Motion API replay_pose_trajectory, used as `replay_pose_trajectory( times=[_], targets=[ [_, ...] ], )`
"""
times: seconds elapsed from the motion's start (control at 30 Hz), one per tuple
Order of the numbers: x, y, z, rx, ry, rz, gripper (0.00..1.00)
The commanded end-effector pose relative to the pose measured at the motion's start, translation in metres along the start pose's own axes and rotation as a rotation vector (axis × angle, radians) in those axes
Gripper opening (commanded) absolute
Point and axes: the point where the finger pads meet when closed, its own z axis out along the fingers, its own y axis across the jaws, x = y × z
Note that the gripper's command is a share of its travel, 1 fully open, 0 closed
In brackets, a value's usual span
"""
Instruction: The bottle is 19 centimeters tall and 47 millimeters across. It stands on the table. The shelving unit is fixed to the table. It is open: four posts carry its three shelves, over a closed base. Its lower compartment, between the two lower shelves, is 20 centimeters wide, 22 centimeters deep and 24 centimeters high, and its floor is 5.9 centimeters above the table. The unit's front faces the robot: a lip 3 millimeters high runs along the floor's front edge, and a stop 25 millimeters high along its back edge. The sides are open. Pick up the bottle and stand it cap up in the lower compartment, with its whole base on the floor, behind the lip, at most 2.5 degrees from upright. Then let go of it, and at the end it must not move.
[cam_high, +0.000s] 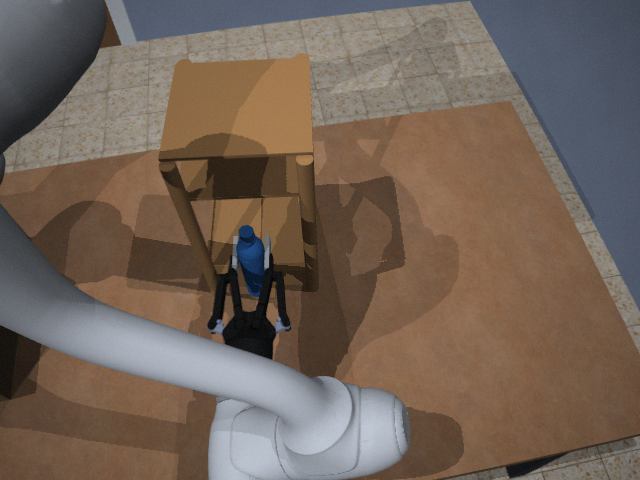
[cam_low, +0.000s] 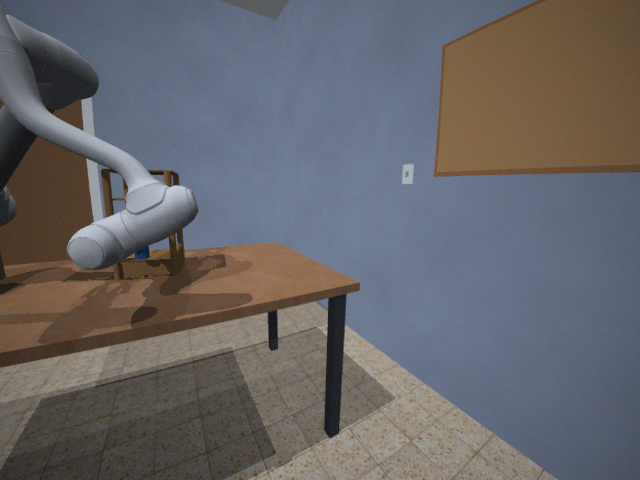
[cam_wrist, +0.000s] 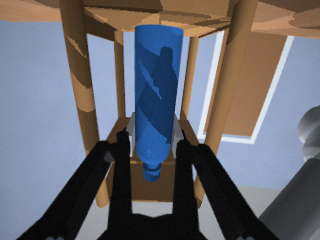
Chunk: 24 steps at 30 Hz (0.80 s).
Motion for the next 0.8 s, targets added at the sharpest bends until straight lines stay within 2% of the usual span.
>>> replay_pose_trajectory(
  times=[0.0, 0.43, 0.77],
  targets=[
    [0.000, 0.000, 0.007, 0.000, 0.000, 0.000, 0.00],
    [0.000, 0.000, 0.046, 0.000, 0.000, 0.000, 0.00],
    [0.000, 0.000, 0.066, 0.000, 0.000, 0.000, 0.00]
  ],
)
